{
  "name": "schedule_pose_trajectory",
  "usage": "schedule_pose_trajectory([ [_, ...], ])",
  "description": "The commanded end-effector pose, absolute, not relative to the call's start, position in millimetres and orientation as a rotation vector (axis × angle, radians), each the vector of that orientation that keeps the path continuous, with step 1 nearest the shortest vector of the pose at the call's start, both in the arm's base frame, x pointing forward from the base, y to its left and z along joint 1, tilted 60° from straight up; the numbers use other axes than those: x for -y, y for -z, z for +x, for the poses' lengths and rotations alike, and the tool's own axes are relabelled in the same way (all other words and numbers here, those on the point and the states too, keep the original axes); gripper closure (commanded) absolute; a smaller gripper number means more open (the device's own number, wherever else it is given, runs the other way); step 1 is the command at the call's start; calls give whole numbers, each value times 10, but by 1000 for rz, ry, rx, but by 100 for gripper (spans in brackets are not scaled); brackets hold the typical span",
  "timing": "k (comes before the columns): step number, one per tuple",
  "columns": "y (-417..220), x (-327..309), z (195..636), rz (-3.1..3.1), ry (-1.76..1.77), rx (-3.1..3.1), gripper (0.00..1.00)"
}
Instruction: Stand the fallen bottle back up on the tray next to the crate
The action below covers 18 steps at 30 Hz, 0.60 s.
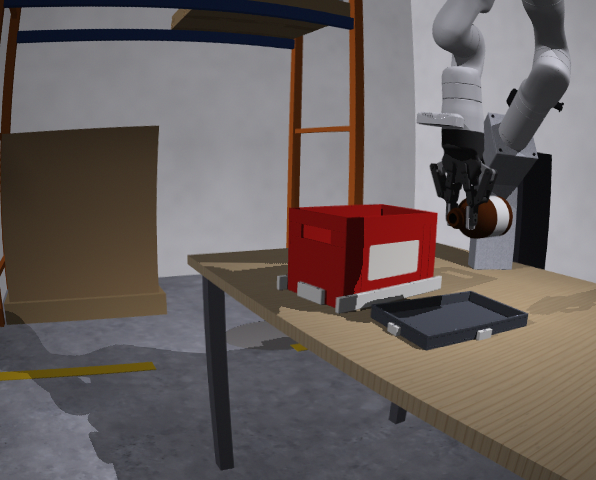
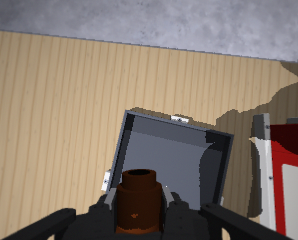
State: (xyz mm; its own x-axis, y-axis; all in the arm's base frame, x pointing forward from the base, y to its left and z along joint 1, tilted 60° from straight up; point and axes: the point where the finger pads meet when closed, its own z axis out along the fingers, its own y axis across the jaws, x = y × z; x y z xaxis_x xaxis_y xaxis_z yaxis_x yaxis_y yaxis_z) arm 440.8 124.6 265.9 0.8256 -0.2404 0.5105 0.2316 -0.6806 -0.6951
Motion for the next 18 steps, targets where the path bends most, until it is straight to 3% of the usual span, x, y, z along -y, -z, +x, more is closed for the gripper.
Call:
schedule_pose_trajectory([
  [1,-2659,-1241,4410,-2196,748,-8,100],
  [18,-2659,-1241,4410,-2169,665,-167,100],
])
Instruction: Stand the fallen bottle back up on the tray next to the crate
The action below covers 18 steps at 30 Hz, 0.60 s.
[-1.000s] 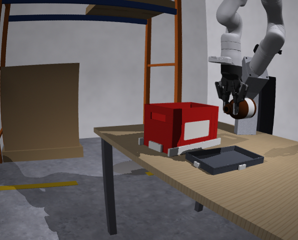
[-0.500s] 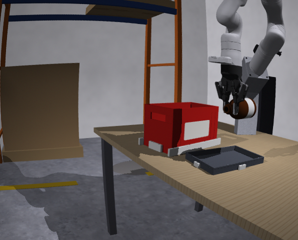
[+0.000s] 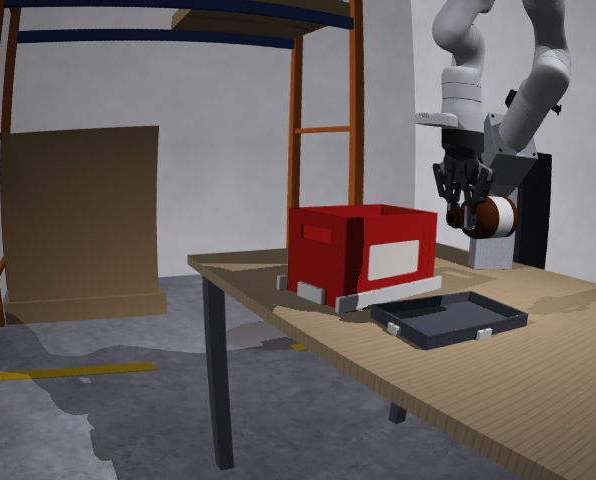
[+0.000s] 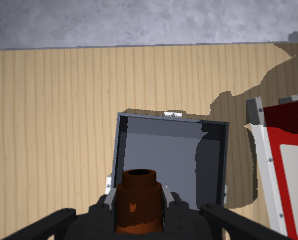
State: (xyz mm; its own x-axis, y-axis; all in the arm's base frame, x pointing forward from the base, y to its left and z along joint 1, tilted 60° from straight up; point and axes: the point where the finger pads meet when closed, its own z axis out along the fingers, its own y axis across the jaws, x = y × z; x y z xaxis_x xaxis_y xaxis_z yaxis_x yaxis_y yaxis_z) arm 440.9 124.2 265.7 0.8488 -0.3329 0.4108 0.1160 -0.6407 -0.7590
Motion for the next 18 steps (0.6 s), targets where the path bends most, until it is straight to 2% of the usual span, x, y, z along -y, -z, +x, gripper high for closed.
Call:
schedule_pose_trajectory([
  [1,-2659,-1241,4410,-2165,656,-185,100],
  [18,-2659,-1241,4410,-2141,600,-289,100],
])
